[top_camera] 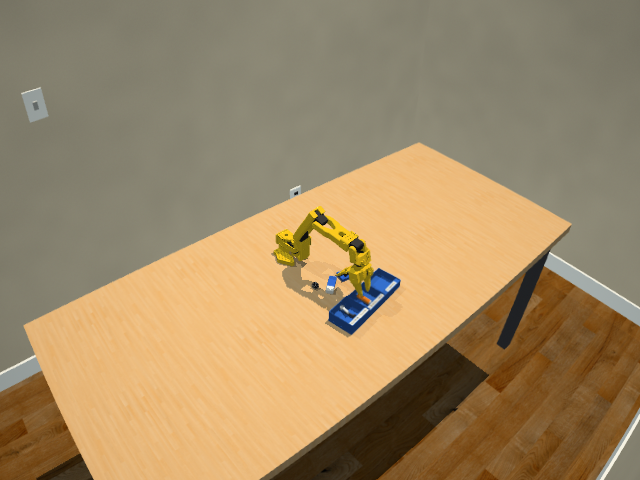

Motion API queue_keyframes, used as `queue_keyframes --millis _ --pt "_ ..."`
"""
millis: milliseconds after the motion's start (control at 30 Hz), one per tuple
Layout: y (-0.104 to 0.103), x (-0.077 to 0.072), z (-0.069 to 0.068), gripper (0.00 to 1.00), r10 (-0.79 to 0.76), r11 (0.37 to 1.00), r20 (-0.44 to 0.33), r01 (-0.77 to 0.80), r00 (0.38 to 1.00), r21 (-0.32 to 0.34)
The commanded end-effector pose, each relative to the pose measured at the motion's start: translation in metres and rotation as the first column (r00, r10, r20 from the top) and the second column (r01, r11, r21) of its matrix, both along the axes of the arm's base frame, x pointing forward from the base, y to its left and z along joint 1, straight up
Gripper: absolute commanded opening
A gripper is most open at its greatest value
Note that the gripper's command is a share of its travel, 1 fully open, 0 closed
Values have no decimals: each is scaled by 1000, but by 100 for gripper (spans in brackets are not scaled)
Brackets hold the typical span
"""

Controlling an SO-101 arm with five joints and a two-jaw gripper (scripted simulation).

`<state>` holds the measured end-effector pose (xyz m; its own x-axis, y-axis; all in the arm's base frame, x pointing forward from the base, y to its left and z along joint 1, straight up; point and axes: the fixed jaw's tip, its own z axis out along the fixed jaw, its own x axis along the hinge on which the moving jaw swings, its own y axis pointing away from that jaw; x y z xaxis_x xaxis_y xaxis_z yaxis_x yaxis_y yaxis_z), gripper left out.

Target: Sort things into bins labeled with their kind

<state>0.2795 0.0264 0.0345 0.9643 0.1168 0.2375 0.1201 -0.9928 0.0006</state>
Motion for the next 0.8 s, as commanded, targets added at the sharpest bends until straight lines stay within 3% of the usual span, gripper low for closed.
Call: queue_keyframes --millis 0,367,767 --pt "-2 7 34 16 -1 1000 90 0 996 9" --pt "-3 0 53 16 -1 1000 90 0 996 9" --pt "-3 0 55 16 -1 1000 90 0 996 9"
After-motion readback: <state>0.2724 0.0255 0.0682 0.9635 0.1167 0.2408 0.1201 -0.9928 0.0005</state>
